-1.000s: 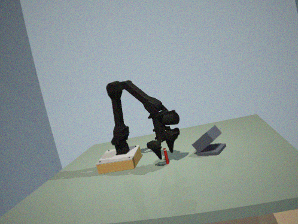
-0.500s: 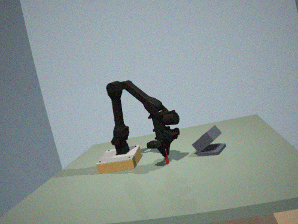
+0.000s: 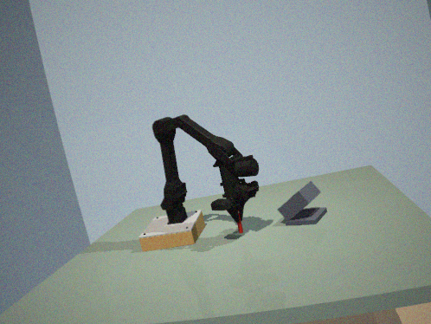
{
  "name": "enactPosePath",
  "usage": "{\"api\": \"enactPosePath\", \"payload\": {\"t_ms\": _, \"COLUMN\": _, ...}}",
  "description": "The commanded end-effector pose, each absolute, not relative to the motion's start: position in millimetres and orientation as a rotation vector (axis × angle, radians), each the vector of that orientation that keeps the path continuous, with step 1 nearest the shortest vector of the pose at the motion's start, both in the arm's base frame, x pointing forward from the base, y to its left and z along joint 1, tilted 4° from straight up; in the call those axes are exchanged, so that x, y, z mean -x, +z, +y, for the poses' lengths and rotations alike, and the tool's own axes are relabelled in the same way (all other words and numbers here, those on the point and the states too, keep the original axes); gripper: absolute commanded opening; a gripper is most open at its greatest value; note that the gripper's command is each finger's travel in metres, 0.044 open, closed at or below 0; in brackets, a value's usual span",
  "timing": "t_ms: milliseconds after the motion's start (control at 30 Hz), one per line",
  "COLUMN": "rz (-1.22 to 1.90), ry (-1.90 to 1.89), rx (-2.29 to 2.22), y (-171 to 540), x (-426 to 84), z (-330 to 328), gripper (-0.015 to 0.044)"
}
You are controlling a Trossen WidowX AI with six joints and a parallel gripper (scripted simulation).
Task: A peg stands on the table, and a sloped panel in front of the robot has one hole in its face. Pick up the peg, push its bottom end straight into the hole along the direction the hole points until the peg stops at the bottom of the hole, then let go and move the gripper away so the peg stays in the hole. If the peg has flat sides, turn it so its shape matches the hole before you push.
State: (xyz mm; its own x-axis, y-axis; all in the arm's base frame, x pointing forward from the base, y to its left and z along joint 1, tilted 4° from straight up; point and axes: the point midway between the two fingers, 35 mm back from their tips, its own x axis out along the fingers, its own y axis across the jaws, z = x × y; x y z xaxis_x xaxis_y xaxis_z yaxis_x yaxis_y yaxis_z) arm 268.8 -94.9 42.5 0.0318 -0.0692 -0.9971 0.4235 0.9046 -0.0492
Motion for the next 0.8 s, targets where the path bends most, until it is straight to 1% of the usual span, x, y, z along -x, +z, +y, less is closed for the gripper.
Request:
{"api": "enactPosePath", "payload": {"t_ms": 0, "rz": 1.480, "ry": -0.391, "rx": -0.291, "y": 61.5, "x": -272.2, "z": -94.5, "gripper": 0.0000}}
{"api": "enactPosePath", "payload": {"t_ms": 333, "rz": 1.483, "ry": -0.391, "rx": -0.287, "y": 104.4, "x": -268.3, "z": -90.1, "gripper": 0.0000}}
{"api": "enactPosePath", "payload": {"t_ms": 767, "rz": 1.457, "ry": -0.351, "rx": -0.209, "y": 109.9, "x": -277.0, "z": -83.1, "gripper": 0.0000}}
